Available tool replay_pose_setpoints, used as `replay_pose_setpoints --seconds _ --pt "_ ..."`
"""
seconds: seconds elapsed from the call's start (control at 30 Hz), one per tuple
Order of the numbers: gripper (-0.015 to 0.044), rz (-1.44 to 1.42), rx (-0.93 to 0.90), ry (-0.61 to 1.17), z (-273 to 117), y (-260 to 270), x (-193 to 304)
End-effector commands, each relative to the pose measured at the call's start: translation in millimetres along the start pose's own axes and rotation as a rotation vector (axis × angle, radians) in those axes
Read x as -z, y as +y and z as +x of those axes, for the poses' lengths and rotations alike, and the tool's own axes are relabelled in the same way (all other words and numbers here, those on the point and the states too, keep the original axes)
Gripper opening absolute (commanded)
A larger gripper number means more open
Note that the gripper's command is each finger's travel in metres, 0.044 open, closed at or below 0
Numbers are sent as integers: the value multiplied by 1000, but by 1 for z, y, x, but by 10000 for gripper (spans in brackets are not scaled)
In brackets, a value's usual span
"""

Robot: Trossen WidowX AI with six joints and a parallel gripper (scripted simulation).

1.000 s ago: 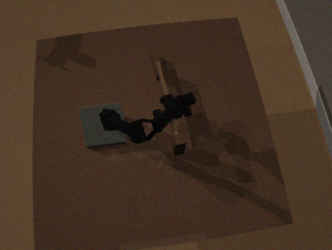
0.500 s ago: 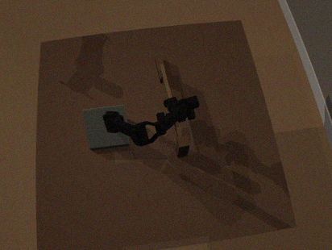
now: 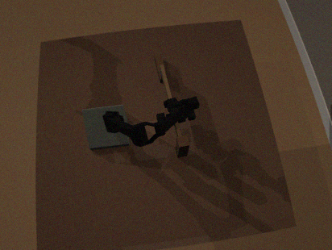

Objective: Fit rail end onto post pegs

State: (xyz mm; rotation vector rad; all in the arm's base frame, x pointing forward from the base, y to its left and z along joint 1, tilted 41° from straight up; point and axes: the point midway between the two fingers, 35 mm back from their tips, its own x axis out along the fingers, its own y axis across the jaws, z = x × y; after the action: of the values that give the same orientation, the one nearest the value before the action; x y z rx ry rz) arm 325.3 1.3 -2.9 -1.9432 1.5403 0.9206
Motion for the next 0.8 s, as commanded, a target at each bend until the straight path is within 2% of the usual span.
replay_pose_setpoints --seconds 0.0,0.77 --pt "0 -4 2 -1 -1 0 2" --pt "0 -4 2 0 0 0 9"
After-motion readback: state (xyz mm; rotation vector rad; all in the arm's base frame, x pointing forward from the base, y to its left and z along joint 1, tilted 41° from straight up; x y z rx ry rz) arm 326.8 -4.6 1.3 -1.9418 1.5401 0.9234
